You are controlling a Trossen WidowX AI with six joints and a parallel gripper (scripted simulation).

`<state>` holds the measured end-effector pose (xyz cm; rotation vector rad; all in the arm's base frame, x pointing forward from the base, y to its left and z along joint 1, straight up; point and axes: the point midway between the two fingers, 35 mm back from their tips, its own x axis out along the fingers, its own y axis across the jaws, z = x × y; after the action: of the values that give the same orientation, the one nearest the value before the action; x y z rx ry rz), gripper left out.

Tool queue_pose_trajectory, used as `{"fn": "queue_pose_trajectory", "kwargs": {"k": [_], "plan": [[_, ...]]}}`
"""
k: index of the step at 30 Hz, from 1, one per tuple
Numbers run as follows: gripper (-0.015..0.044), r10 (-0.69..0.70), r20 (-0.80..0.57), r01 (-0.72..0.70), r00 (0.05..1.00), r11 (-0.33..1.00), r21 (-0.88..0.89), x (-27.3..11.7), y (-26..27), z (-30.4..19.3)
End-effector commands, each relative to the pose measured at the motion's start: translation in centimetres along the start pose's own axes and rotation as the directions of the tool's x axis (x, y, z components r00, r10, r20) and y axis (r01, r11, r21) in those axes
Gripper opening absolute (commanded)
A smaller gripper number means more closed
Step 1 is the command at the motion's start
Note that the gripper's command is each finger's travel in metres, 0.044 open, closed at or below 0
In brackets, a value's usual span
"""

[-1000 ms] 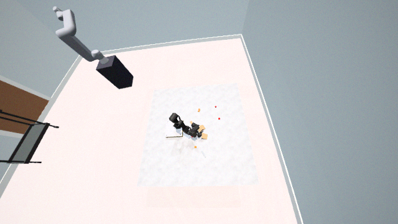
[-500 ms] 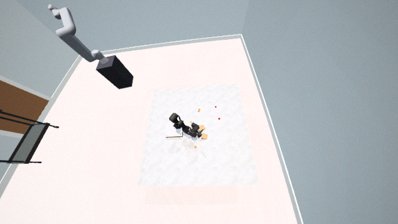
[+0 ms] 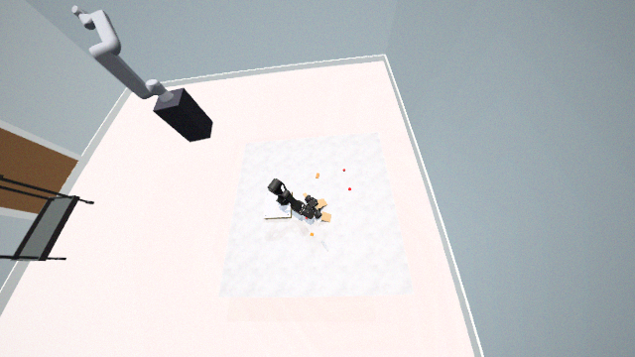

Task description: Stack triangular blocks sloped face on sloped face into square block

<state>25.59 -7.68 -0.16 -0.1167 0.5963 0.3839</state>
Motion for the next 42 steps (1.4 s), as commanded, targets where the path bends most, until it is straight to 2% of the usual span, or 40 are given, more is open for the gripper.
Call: {"fn": "queue_pose_trajectory", "kwargs": {"k": [1, 18, 24, 33, 42], "plan": [[0.0000, -0.012, 0.010, 0.012, 1.000, 1.000, -0.018, -0.7, -0.7, 1.6], [0.0000, -0.012, 0.010, 0.012, 1.000, 1.000, -0.019, -5.1, 0.0, 7.5], [0.0000, -0.011, 0.003, 0.011, 1.000, 1.000, -0.010, -5.1, 0.0, 7.4], [0.0000, -0.005, -0.189, 0.041, 0.982, 0.981, 0.189, -4.0, -0.3, 7.6], [0.0000, -0.013, -0.397, 0.161, 0.918, 0.926, 0.342, -3.3, -0.1, 8.0]]}}
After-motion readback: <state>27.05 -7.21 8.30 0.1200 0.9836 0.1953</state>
